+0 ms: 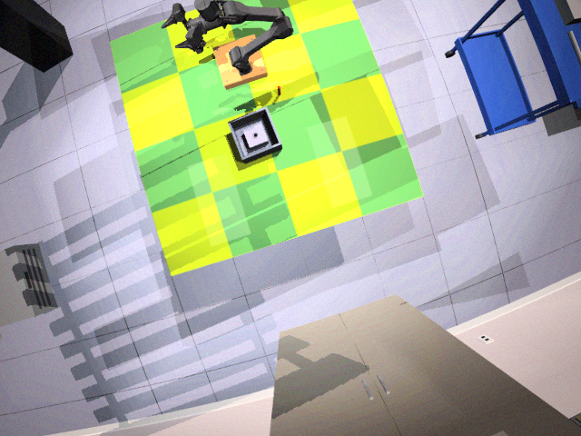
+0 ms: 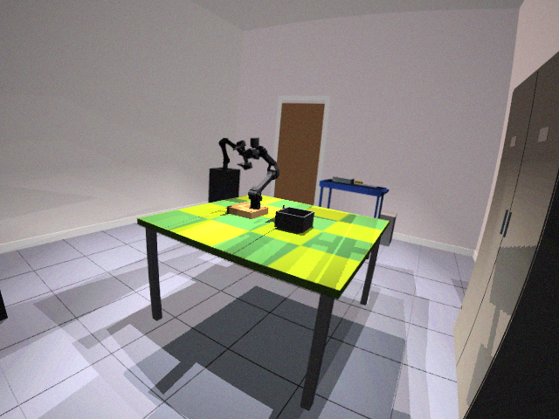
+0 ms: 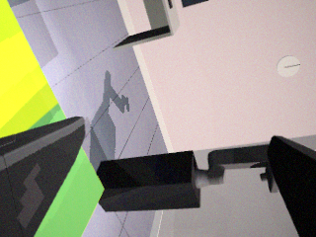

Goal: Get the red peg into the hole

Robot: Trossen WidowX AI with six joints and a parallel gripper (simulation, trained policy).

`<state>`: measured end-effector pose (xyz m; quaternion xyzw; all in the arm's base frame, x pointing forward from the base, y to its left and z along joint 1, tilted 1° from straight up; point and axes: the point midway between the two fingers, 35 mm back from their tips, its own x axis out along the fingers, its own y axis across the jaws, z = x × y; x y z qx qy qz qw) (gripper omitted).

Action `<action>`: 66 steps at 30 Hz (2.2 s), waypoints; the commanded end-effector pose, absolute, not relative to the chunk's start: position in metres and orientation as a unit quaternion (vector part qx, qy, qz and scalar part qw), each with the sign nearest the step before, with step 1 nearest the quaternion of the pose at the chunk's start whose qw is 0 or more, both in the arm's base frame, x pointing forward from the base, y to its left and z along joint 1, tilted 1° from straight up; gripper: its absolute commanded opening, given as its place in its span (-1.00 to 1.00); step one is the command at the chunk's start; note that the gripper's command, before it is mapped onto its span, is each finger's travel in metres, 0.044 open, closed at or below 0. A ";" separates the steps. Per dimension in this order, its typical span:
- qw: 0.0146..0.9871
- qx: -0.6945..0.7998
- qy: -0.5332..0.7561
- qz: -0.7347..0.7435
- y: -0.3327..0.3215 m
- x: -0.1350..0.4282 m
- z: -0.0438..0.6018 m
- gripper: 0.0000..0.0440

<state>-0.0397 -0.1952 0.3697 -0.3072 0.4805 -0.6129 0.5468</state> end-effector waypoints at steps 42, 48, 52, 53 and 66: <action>0.749 0.141 0.530 -0.372 -0.131 0.176 0.194 1.00; 0.740 0.166 0.549 -0.352 -0.096 0.196 0.185 1.00; 0.731 0.180 0.562 -0.342 -0.070 0.205 0.178 1.00; 0.729 0.183 0.566 -0.340 -0.064 0.207 0.177 1.00; 0.684 0.210 0.613 -0.336 0.022 0.209 0.152 1.00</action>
